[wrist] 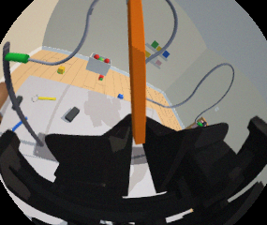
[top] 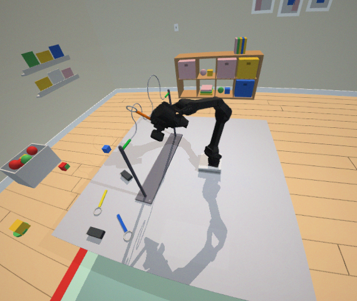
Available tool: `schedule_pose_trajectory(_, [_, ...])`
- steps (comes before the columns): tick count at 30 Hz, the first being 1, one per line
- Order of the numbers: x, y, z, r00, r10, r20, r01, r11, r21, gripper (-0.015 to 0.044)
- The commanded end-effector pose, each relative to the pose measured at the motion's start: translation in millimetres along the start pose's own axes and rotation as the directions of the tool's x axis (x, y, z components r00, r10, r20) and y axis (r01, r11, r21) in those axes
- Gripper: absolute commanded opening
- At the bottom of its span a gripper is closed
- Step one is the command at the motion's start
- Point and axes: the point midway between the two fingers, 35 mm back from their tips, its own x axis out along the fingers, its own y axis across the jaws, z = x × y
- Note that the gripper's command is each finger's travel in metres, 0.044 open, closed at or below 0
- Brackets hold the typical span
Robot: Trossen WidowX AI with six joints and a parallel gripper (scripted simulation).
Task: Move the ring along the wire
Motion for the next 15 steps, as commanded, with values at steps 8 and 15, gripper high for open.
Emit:
schedule_pose_trajectory(8, [0, -21, 1, 0.993, -0.114, 0.043, 0.120, 0.972, -0.203, -0.0150])
schedule_pose_trajectory(15, [0, -33, 5, 0.980, -0.179, 0.081, 0.196, 0.922, -0.335, -0.0150])
